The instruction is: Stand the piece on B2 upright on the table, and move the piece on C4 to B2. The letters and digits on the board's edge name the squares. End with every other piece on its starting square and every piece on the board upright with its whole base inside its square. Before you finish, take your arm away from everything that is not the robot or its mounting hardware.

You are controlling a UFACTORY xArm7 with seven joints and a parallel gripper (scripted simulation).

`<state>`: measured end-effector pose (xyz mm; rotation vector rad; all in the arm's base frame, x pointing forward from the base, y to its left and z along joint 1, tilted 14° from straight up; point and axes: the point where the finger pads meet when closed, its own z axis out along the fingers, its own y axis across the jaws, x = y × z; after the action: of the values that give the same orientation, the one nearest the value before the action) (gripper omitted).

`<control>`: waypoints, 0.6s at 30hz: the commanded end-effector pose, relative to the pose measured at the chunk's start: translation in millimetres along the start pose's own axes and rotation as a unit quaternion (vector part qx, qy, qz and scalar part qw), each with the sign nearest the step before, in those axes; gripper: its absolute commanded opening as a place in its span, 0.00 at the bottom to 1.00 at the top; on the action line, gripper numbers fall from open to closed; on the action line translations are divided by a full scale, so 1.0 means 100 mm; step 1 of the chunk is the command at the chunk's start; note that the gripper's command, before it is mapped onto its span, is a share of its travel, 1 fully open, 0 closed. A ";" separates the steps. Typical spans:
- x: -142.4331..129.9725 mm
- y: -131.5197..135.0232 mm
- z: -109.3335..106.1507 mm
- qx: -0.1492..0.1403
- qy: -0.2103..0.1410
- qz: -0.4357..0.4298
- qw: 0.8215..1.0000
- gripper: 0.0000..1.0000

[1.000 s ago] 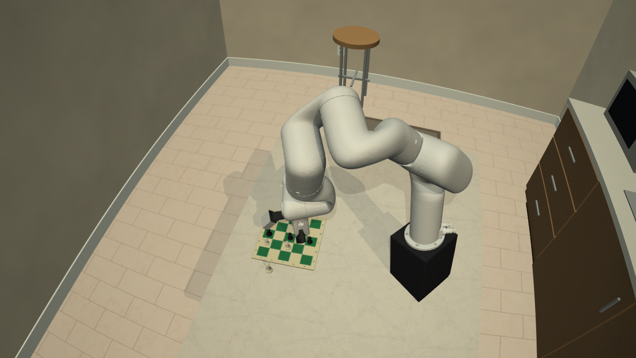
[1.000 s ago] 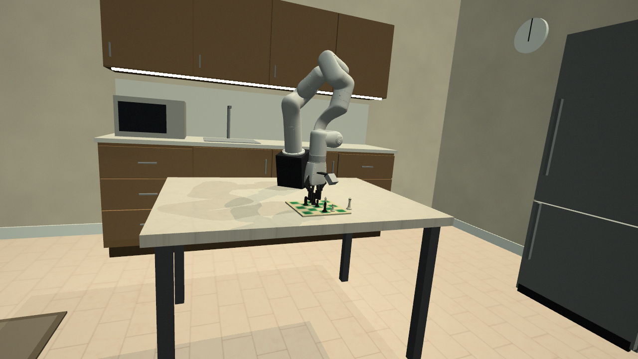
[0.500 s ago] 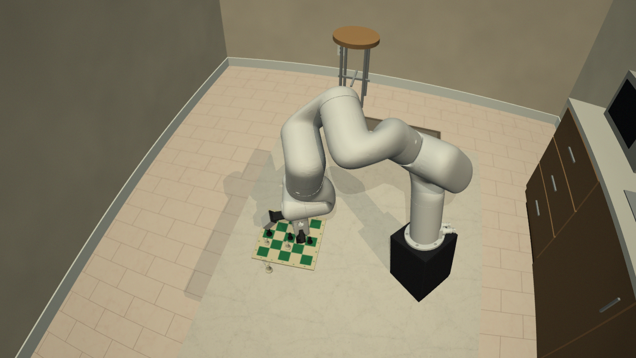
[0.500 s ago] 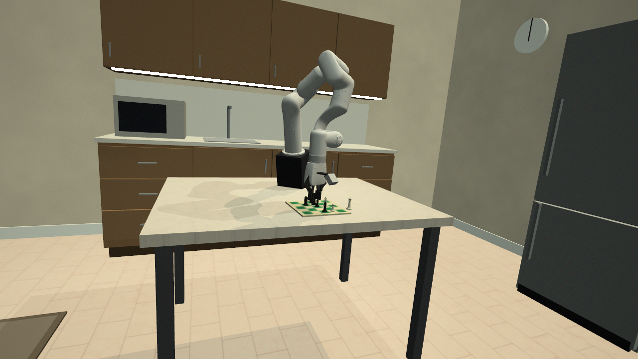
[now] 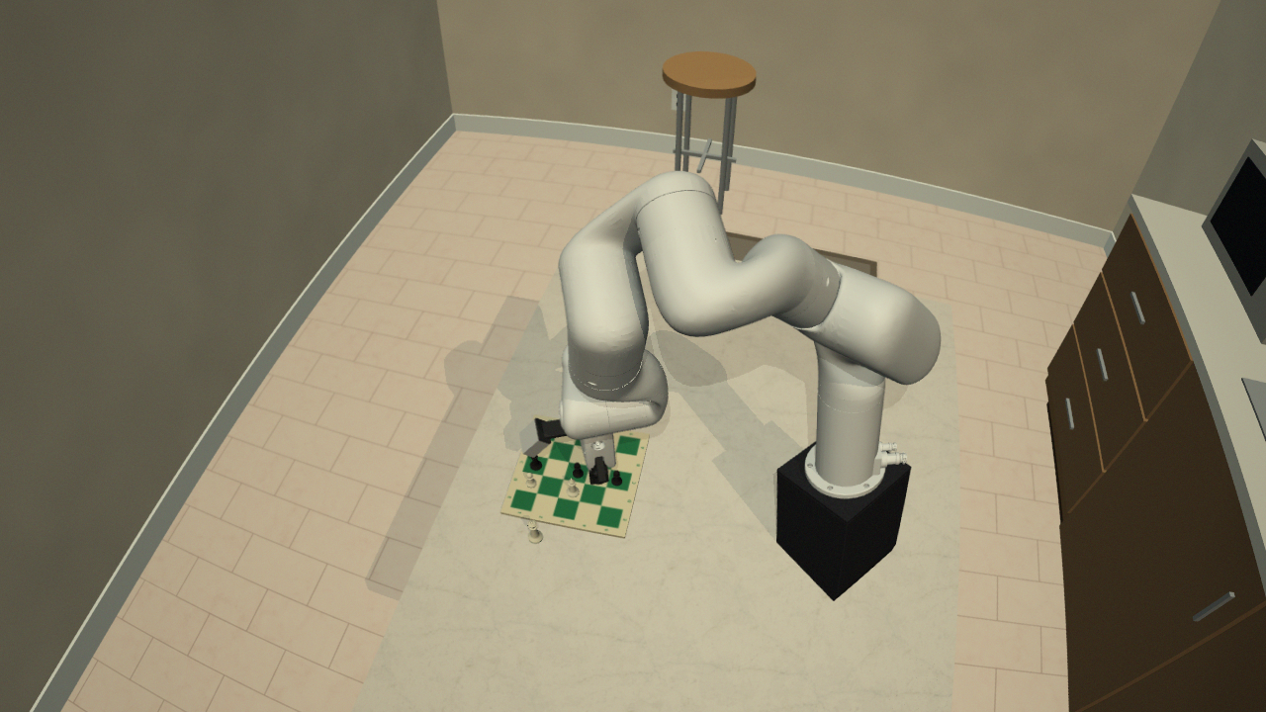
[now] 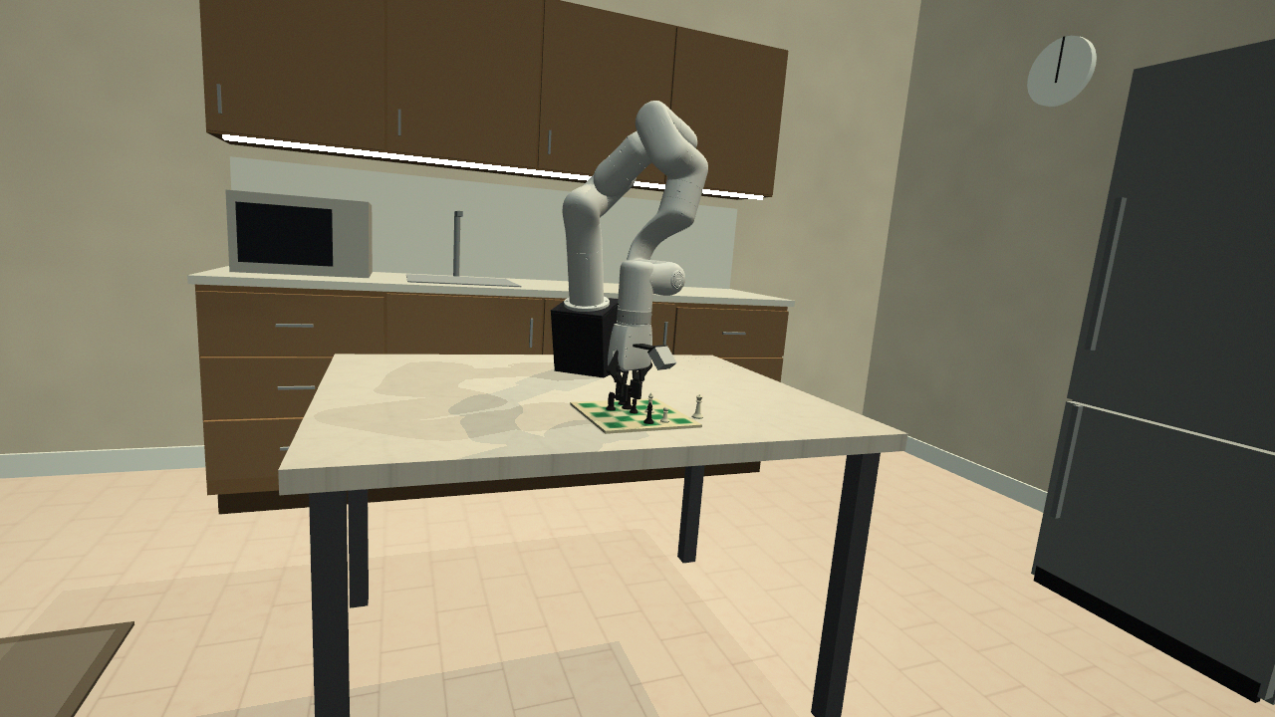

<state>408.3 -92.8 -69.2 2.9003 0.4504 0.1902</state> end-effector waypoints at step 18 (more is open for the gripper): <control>0.01 0.00 -0.01 0.000 0.001 0.000 1.000 0.00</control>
<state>408.3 -92.8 -69.2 2.9003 0.4504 0.1902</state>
